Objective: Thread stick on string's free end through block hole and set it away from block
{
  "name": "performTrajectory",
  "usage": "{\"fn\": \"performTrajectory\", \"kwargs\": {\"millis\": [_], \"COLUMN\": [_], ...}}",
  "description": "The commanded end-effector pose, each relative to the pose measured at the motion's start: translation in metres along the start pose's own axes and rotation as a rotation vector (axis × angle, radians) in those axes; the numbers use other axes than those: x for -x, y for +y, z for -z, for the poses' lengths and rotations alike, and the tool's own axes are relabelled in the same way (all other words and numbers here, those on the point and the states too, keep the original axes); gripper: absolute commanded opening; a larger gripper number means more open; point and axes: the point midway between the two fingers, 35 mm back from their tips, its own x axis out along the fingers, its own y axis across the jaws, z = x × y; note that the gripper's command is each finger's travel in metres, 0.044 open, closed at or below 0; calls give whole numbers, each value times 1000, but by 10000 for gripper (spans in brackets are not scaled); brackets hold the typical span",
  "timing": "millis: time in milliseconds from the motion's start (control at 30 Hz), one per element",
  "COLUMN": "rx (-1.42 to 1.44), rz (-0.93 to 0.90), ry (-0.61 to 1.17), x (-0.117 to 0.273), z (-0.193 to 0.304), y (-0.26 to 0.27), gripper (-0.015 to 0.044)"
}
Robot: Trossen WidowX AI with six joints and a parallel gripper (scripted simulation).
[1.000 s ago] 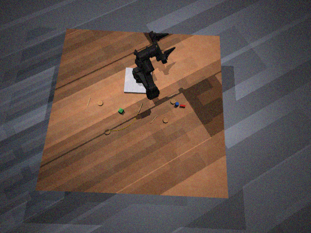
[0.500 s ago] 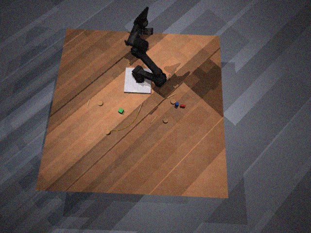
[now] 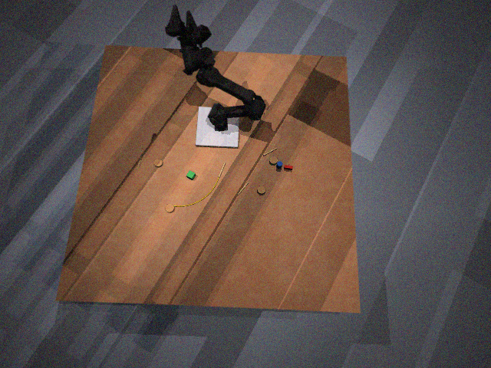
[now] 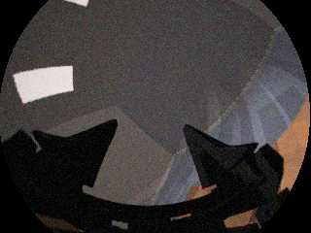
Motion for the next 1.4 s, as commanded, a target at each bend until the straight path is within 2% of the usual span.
{"fn": "performTrajectory", "kwargs": {"millis": [0, 167, 333, 533, 733, 867, 1067, 1233, 1367], "rx": [182, 424, 668, 941, 1185, 1330, 1531, 1610, 1587], "rz": [-64, -207, -403, -714, -1099, -1398, -1951, -2474, -2936], "ry": [184, 426, 641, 856, 1008, 1069, 1087, 1009, 869], "x": [4, 29, 71, 144, 233, 296, 392, 464, 512], "z": [54, 125, 191, 255, 296, 310, 311, 292, 264], "y": [11, 26, 39, 48, 45, 36, 5, -31, -67], "gripper": [440, 440, 440, 440, 440, 440, 440, 440, 440]}}
